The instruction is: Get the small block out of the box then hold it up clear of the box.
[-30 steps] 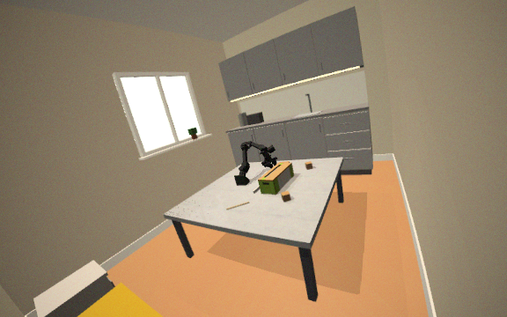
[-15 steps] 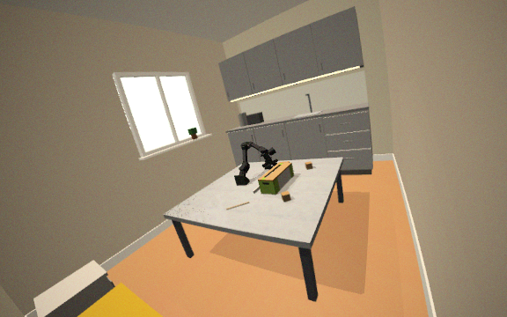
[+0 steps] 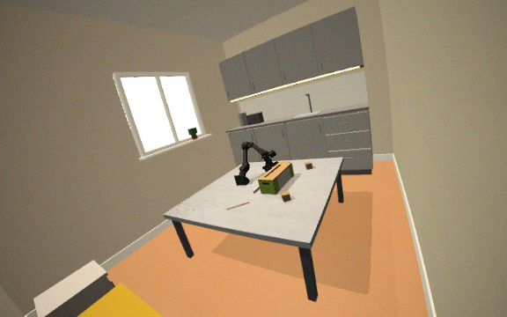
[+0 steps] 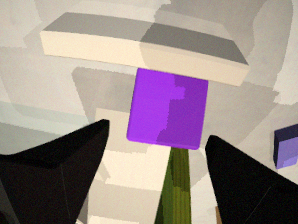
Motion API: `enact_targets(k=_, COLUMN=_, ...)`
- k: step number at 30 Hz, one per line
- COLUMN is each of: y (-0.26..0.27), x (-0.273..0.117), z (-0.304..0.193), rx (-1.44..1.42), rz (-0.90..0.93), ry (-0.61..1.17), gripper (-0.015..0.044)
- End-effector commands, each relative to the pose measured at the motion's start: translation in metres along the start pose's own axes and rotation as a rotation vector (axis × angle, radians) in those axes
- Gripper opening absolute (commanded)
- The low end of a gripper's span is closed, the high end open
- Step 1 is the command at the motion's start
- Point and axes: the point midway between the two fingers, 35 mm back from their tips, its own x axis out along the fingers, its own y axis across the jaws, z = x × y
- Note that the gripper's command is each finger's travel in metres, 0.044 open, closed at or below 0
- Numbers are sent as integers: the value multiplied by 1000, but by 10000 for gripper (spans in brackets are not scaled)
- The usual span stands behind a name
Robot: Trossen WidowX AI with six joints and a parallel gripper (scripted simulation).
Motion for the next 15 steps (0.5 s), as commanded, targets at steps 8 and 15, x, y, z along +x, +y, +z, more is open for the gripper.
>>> enact_targets(k=8, y=1, x=10, z=7, rx=7, rz=4, ry=-5, gripper=206)
enact_targets(k=15, y=1, x=10, z=7, rx=7, rz=4, ry=-5, gripper=62)
